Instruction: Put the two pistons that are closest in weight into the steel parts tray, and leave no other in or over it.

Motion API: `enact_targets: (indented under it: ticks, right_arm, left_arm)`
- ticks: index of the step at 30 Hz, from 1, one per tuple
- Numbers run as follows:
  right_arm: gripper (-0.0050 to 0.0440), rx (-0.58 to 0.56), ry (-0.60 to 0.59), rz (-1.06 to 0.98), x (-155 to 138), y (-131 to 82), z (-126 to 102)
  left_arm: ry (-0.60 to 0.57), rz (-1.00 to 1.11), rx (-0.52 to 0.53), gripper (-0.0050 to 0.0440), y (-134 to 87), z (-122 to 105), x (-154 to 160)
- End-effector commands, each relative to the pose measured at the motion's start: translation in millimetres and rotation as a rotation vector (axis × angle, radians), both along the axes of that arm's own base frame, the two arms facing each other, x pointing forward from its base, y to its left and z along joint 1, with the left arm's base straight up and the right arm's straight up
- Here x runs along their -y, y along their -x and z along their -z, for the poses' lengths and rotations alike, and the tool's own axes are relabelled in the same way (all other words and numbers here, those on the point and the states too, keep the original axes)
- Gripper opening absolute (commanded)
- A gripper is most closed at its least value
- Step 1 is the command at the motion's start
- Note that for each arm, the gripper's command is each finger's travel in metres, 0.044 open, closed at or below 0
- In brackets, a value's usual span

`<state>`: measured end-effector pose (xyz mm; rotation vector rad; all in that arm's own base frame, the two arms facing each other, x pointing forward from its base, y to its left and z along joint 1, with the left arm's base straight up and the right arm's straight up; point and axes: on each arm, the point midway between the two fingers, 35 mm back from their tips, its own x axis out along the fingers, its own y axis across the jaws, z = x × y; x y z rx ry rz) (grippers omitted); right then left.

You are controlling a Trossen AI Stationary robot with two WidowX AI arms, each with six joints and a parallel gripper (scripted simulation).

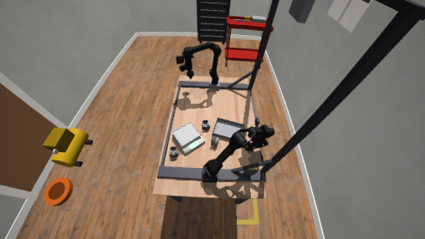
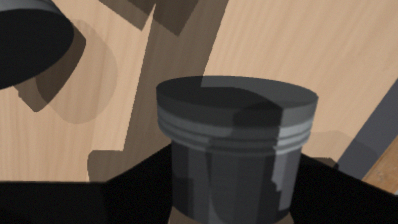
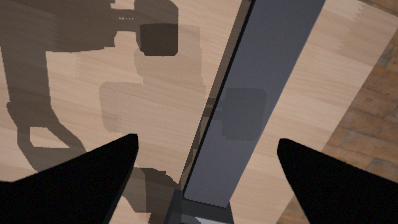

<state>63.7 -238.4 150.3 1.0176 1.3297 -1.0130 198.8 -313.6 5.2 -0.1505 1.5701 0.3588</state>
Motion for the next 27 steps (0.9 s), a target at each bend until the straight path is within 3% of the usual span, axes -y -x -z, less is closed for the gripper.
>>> enact_targets:
  ticks: [1, 9, 12, 27]
  right_arm:
    - [0.0400, 0.011, 0.030, 0.001, 5, -1, -8]
    - [0.0400, 0.011, 0.030, 0.001, 5, -1, -8]
    - [0.0400, 0.011, 0.030, 0.001, 5, -1, -8]
    - [0.0400, 0.011, 0.030, 0.001, 5, -1, -8]
  left_arm:
    - [0.028, -0.002, 0.018, 0.0158, -4, -10, 4]
    - [0.028, -0.002, 0.018, 0.0158, -4, -10, 4]
    - [0.049, -0.002, 0.029, 0.0158, -7, -23, 7]
    - [0.050, -0.003, 0.030, 0.0158, -6, -44, 6]
